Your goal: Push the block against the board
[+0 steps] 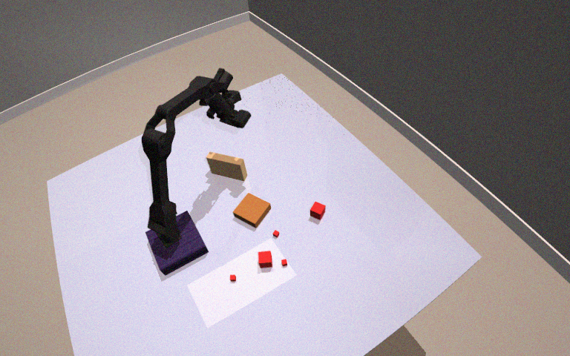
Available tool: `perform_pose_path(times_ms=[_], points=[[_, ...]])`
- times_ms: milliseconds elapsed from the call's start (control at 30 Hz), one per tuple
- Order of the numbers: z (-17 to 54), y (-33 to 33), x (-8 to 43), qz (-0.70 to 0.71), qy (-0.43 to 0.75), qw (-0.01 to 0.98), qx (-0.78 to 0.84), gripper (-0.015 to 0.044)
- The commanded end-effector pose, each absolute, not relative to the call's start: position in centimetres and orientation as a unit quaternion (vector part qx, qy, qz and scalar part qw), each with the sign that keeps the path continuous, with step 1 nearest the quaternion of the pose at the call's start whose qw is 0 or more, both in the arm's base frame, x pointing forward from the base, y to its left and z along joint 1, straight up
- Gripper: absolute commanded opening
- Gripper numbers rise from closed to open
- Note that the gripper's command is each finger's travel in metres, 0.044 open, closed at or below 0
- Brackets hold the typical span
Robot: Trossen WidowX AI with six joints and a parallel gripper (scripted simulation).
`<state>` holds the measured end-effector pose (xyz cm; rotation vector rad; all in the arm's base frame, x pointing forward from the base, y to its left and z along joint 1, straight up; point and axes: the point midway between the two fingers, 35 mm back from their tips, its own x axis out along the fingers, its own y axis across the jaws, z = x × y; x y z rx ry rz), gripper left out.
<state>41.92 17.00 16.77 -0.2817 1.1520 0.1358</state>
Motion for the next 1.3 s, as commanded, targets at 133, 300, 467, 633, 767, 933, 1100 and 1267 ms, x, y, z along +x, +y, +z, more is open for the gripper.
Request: perform_pose_path(times_ms=[133, 300, 467, 633, 767, 933, 1100, 1267], points=[[14.0, 16.0, 38.6, 0.142, 0.623, 0.749, -0.178, 0.0000], [13.0, 15.4, 36.5, 0.190, 0.661, 0.700, -0.192, 0.0000], [12.8, 15.4, 36.3, 0.197, 0.665, 0.694, -0.193, 0.0000], [11.1, 15.5, 36.5, 0.197, 0.665, 0.694, -0.193, 0.0000], [8.0, 15.5, 36.6, 0.197, 0.665, 0.694, -0.193, 0.0000], [8.0, 15.4, 36.5, 0.197, 0.665, 0.694, -0.193, 0.0000], [8.0, 15.1, 36.0, 0.197, 0.665, 0.694, -0.194, 0.0000], [8.0, 14.7, 35.4, 0.197, 0.666, 0.693, -0.194, 0.0000]])
